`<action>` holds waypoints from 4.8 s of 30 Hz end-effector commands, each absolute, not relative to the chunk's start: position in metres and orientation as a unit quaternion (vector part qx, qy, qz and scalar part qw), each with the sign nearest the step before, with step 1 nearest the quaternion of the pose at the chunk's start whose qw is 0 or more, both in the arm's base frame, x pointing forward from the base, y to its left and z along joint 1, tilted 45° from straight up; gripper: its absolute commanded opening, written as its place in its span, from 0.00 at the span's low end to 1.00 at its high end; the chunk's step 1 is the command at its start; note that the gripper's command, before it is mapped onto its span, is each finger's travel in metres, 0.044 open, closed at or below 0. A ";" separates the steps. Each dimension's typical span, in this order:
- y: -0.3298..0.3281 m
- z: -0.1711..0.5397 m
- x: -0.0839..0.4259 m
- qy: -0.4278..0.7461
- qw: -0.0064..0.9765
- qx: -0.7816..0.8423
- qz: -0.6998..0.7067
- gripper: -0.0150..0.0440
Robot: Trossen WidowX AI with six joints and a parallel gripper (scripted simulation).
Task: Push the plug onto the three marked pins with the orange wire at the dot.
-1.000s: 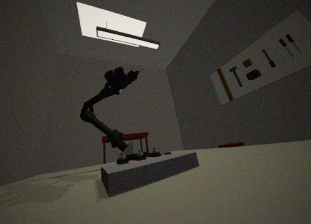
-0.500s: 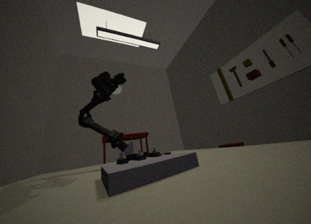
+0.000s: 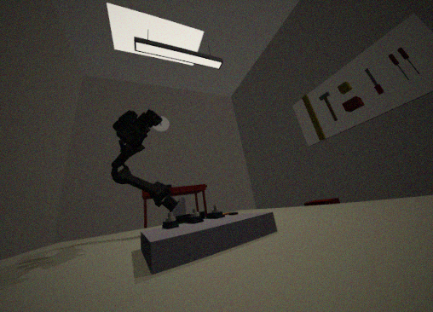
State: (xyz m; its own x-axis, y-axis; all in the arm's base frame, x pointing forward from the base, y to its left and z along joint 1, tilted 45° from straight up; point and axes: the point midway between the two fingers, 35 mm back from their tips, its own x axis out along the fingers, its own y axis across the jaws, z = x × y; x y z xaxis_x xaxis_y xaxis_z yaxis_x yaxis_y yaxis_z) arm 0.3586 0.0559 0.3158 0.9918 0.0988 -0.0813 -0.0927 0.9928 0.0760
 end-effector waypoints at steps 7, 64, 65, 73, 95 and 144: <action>0.015 0.324 0.329 -0.008 1.000 0.012 0.015 0.45; 0.022 0.147 0.419 0.374 0.759 -0.513 0.142 0.45; 0.023 0.144 0.419 0.379 0.749 -0.522 0.149 0.45; 0.027 0.113 0.423 0.418 0.665 -0.585 0.204 0.45; 0.036 0.031 0.418 0.469 0.384 -0.699 0.378 0.45; 0.027 -0.102 0.371 0.356 -0.173 -0.632 0.666 0.45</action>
